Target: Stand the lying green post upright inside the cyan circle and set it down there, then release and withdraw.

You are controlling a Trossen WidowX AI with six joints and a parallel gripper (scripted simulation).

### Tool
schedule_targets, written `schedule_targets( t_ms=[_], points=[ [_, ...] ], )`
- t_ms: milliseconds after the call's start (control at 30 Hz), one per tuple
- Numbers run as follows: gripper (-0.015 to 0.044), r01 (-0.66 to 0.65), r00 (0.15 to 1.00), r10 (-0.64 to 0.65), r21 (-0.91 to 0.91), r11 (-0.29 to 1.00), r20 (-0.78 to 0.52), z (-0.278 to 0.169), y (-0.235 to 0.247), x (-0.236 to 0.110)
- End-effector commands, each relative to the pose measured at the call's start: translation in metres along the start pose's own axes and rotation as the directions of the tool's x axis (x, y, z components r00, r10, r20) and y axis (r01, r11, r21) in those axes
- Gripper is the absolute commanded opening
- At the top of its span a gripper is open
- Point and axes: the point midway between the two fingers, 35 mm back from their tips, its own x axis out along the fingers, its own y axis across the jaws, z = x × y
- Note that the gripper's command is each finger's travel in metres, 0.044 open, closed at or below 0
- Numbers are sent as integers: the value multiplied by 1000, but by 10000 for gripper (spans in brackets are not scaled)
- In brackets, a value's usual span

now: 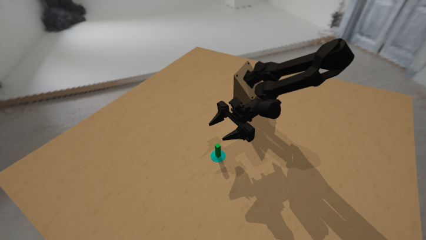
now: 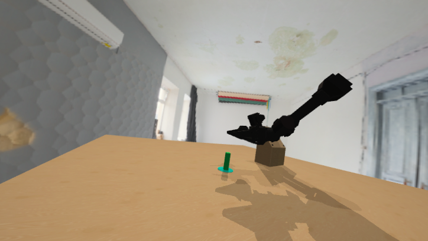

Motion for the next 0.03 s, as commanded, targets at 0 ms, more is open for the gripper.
schedule_targets(
  t_ms=[0],
  points=[
    [400, 37, 997, -42, -77, 996, -64, -7, -4, 14]
  ],
)
